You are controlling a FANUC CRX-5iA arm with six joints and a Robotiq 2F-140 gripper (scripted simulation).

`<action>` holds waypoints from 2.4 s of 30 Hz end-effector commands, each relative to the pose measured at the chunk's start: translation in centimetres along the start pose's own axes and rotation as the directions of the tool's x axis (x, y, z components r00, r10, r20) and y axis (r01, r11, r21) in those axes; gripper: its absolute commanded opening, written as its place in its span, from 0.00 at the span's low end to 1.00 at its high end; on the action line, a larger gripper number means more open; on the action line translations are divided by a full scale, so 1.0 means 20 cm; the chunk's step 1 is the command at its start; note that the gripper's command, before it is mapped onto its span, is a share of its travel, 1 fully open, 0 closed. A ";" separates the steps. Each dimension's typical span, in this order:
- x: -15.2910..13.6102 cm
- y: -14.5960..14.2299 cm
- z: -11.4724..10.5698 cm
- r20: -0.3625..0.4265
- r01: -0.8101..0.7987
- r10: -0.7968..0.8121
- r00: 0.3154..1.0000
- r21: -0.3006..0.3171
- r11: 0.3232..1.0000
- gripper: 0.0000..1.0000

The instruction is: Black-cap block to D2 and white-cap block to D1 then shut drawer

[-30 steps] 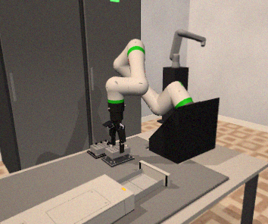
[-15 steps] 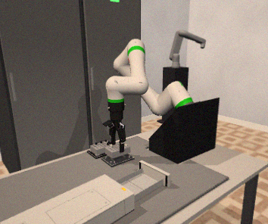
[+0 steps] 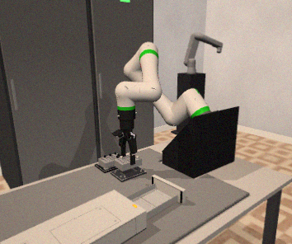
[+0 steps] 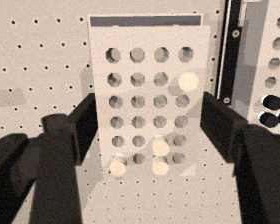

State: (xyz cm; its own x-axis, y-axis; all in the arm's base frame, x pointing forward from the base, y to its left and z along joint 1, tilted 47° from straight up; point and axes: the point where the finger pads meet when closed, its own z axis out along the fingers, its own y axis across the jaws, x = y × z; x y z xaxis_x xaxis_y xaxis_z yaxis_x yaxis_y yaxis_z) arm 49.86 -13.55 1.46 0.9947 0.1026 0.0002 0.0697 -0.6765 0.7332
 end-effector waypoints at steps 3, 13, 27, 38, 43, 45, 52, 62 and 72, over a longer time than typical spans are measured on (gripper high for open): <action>0.00 0.00 -0.01 -0.002 0.000 0.000 1.000 0.000 1.000 0.10; 0.00 0.00 -0.02 -0.002 0.000 0.000 1.000 0.000 1.000 0.10; 0.00 0.00 0.02 -0.002 0.000 0.000 1.000 0.000 1.000 0.10; 0.00 0.00 0.04 -0.002 0.000 0.000 1.000 0.000 1.000 0.10; 0.00 0.00 0.04 -0.002 0.000 0.000 1.000 0.000 1.000 0.10; 0.00 0.00 0.05 -0.002 0.000 0.000 1.000 0.000 1.000 0.10; 0.00 0.00 0.05 -0.002 0.000 0.000 1.000 0.000 1.000 0.10; 0.00 0.00 0.06 -0.002 0.000 0.000 1.000 0.000 1.000 0.10; 0.00 0.00 0.05 -0.002 0.000 0.000 1.000 0.000 1.000 0.10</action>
State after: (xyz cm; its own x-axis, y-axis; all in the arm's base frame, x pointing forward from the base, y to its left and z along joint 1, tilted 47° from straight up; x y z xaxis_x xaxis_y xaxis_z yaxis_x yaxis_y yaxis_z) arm 49.94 -14.42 0.65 0.9947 0.1026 0.0000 0.0698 -0.6765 0.7331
